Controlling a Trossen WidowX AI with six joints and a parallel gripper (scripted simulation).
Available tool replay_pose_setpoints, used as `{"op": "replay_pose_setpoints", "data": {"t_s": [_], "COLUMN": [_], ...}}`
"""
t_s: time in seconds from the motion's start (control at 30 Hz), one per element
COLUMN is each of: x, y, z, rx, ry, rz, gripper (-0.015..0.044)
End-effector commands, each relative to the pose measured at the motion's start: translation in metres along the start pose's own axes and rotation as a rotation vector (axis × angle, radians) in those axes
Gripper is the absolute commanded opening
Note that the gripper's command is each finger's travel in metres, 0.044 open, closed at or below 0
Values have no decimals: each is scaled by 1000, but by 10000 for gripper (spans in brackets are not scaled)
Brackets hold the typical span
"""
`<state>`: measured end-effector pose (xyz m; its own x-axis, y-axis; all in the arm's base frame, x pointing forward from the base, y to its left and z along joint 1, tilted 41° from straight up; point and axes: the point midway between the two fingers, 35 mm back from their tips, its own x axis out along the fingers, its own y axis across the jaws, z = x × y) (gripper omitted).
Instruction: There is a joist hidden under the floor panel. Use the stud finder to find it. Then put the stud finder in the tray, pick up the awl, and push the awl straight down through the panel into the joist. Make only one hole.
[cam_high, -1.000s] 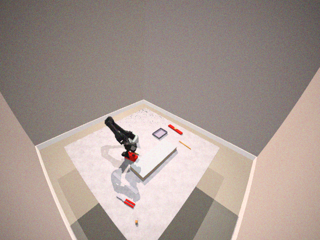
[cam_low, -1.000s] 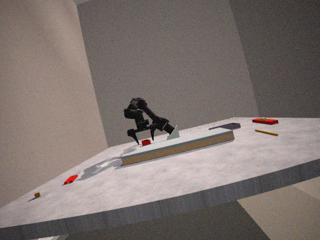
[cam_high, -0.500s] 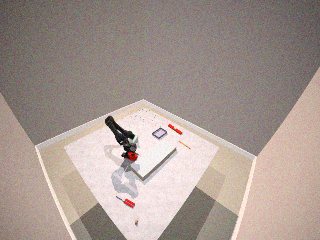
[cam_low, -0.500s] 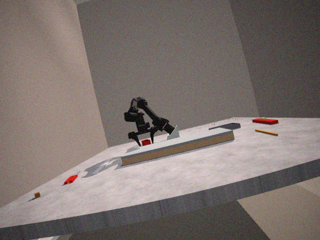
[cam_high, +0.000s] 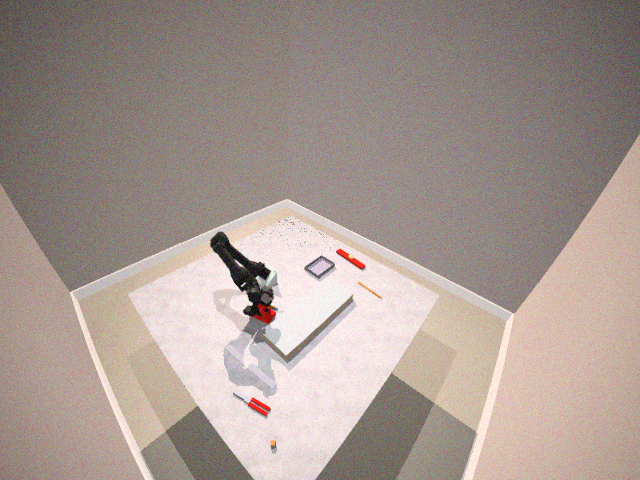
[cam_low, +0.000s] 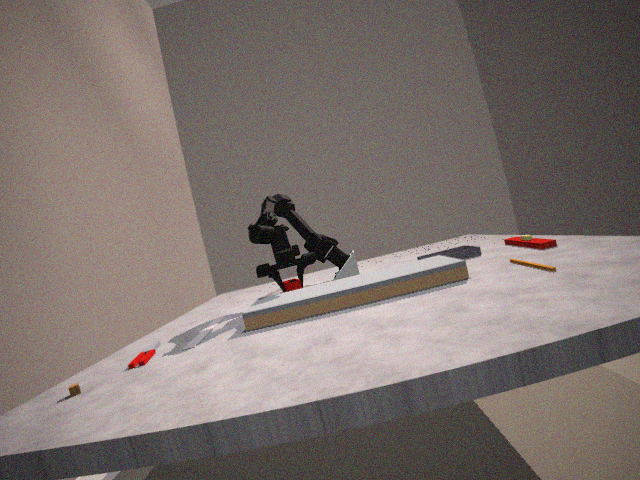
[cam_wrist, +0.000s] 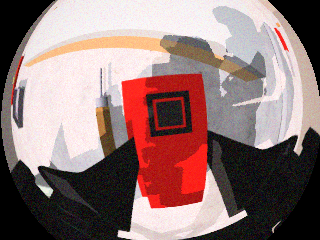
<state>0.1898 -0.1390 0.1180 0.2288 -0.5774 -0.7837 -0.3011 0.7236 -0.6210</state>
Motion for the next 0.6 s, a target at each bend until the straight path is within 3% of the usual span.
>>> {"op": "replay_pose_setpoints", "data": {"t_s": [0.0,0.3,0.5,0.57], "x": [0,0,-12,-20], "y": [0,0,1,1], "z": [1,1,8,11], "rx": [-4,-4,-2,-1], "ry": [-5,-5,-6,-6], "rz": [3,3,12,15], "gripper": [222,162,4,0]}}
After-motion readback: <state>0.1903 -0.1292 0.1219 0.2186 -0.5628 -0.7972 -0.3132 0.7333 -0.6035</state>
